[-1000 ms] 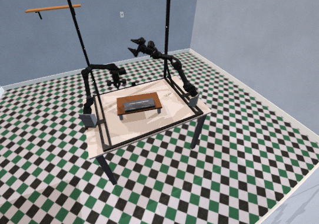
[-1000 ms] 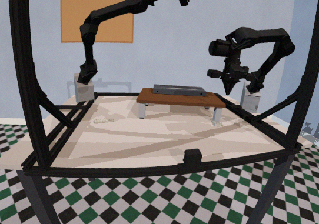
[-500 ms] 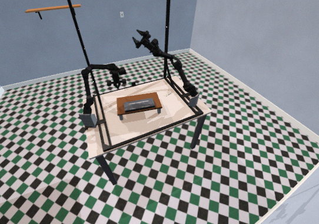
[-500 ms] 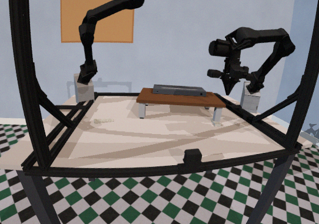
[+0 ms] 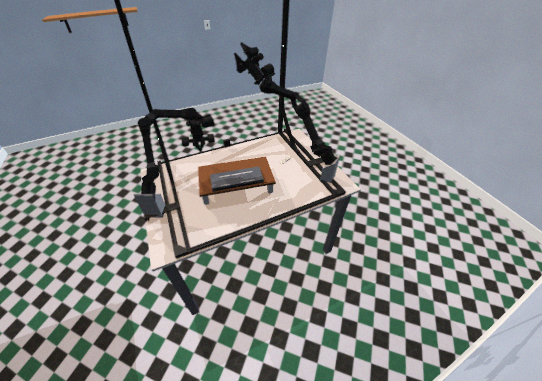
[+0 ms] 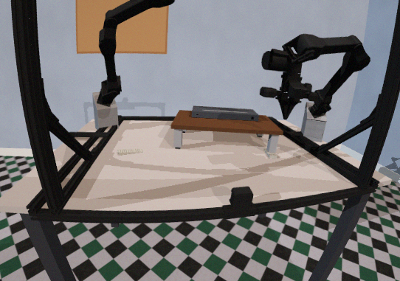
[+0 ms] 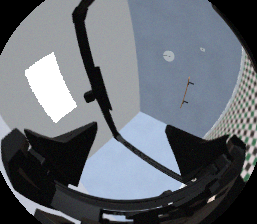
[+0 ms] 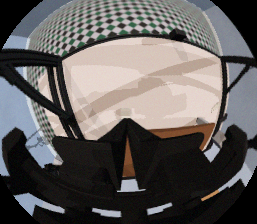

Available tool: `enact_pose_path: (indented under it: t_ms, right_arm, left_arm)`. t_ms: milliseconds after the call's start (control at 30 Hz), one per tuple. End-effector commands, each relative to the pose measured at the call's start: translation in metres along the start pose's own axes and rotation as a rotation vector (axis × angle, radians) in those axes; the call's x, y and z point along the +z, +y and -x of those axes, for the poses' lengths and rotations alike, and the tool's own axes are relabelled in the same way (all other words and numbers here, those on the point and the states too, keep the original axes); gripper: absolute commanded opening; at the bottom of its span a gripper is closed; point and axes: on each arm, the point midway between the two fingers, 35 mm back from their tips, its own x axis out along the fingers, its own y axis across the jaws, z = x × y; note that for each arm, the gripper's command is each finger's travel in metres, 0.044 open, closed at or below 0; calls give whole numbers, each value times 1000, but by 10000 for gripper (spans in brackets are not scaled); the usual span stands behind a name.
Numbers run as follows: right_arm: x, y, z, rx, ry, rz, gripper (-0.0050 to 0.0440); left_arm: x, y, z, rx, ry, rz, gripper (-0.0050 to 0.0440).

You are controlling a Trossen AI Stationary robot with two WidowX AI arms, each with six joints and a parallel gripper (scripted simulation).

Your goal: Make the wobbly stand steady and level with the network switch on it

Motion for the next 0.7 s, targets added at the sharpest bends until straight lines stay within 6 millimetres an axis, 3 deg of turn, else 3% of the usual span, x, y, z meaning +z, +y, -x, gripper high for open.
enact_pose_path:
  t_ms: [0, 100, 300, 500, 667]
  right_arm:
    - [0, 0, 0, 0, 0, 0, 0]
    - [0, 0, 0, 0, 0, 0, 0]
    - [0, 0, 0, 0, 0, 0, 0]
    - [0, 0, 0, 0, 0, 0, 0]
    - [0, 0, 0, 0, 0, 0, 0]
  left_arm:
    - [19, -2, -5, 33, -68, 156, 440]
    - [31, 0, -6, 61, -112, 281, 440]
    - [31, 0, -6, 61, -112, 281, 440]
    - [-73, -22, 17, 15, 267, 261, 440]
    - [-152, -42, 59, -12, 573, 266, 440]
